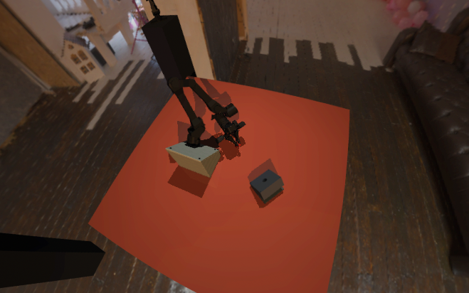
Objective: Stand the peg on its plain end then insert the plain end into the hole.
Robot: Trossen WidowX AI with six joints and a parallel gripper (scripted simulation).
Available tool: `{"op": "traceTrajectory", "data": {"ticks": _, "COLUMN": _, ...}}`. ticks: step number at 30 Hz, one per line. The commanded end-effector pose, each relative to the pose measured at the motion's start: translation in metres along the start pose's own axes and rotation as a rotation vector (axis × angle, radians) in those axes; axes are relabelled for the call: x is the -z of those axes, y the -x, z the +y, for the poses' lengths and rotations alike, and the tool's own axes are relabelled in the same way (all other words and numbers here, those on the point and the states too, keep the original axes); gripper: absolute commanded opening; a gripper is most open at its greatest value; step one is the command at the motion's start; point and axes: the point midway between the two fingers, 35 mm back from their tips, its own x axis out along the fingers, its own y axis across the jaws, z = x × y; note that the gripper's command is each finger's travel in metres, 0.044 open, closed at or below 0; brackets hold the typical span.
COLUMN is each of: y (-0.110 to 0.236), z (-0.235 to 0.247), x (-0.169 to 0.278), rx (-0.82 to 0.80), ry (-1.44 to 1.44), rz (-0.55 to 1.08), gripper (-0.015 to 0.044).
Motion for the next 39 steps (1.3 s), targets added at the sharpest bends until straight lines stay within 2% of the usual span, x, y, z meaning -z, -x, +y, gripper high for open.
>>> {"op": "traceTrajectory", "data": {"ticks": 1, "y": 0.002, "z": -0.001, "x": 0.001, "rx": 0.003, "ry": -0.003, "rz": -0.041, "gripper": 0.005}}
{"op": "traceTrajectory", "data": {"ticks": 34, "y": 0.019, "z": -0.002, "x": 0.014, "rx": 0.006, "ry": -0.004, "rz": -0.326, "gripper": 0.005}}
{"op": "traceTrajectory", "data": {"ticks": 39, "y": 0.02, "z": -0.002, "x": 0.013, "rx": 0.005, "ry": -0.004, "rz": -0.293, "gripper": 0.005}}
